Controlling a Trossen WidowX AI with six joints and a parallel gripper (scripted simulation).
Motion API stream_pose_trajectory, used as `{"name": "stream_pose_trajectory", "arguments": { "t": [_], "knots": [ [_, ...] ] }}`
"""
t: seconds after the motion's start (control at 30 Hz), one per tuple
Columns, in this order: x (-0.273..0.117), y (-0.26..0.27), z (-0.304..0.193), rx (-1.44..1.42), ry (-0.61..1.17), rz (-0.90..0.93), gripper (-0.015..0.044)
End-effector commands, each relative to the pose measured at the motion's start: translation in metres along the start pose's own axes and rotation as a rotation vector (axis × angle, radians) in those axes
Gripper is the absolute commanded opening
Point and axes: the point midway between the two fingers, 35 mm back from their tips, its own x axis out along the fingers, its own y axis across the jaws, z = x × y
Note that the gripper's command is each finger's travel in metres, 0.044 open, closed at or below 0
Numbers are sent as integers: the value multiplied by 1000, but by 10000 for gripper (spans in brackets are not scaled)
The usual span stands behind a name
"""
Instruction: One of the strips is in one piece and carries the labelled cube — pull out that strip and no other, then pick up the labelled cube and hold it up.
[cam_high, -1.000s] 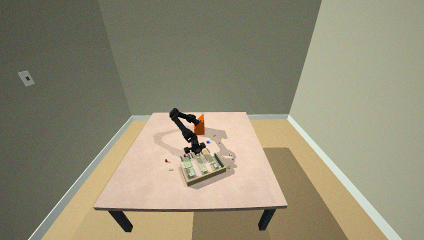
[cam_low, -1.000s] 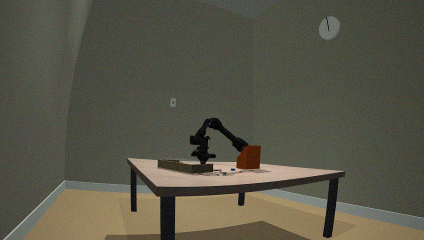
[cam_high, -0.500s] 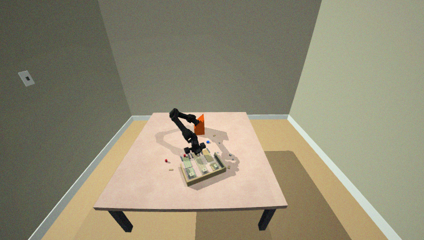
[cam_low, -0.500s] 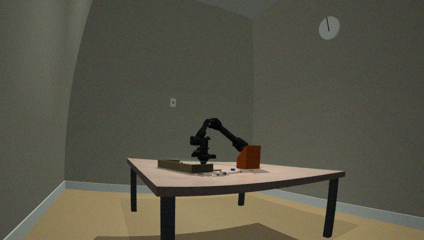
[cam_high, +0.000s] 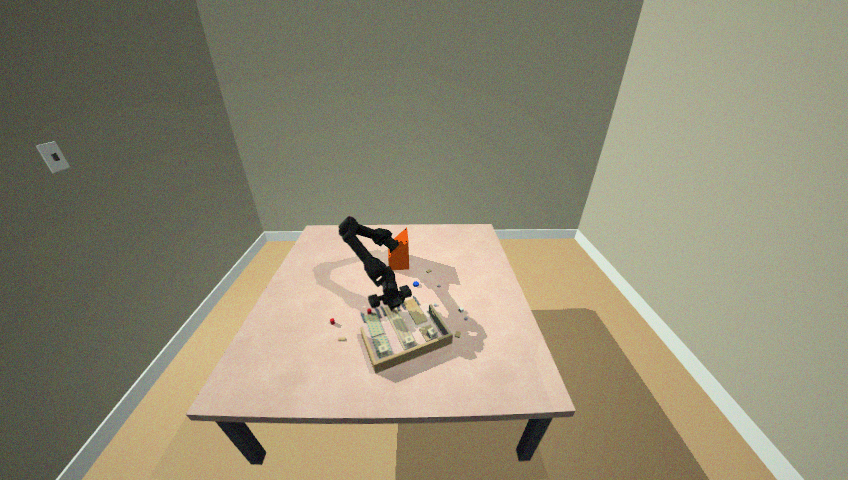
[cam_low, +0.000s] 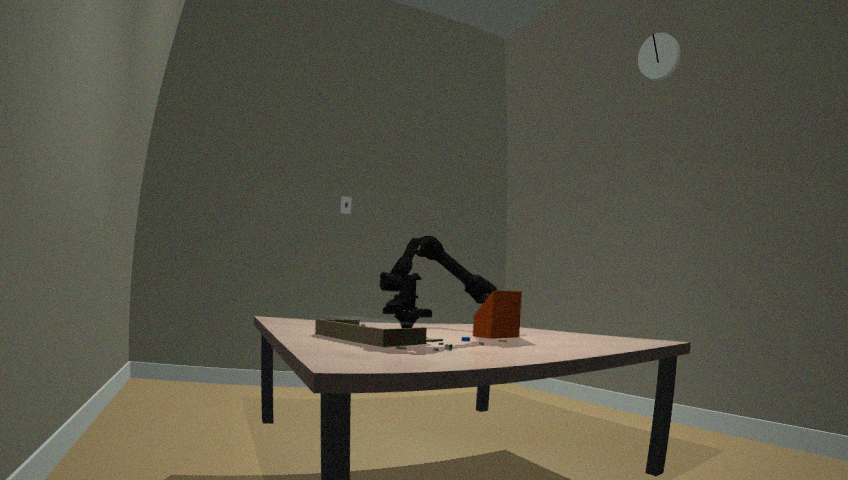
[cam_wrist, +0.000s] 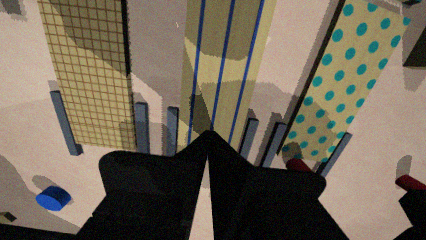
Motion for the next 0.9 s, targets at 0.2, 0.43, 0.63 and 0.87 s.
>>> {"name": "stream_pose_trajectory", "arguments": {
  "t": [0.2, 0.43, 0.63, 0.87],
  "knots": [
    [2, 0, -1, -7, 4, -6, 0],
    [3, 0, -1, -7, 4, -6, 0],
    [3, 0, -1, -7, 4, -6, 0],
    [4, -1, 0, -7, 4, -6, 0]
  ]
}}
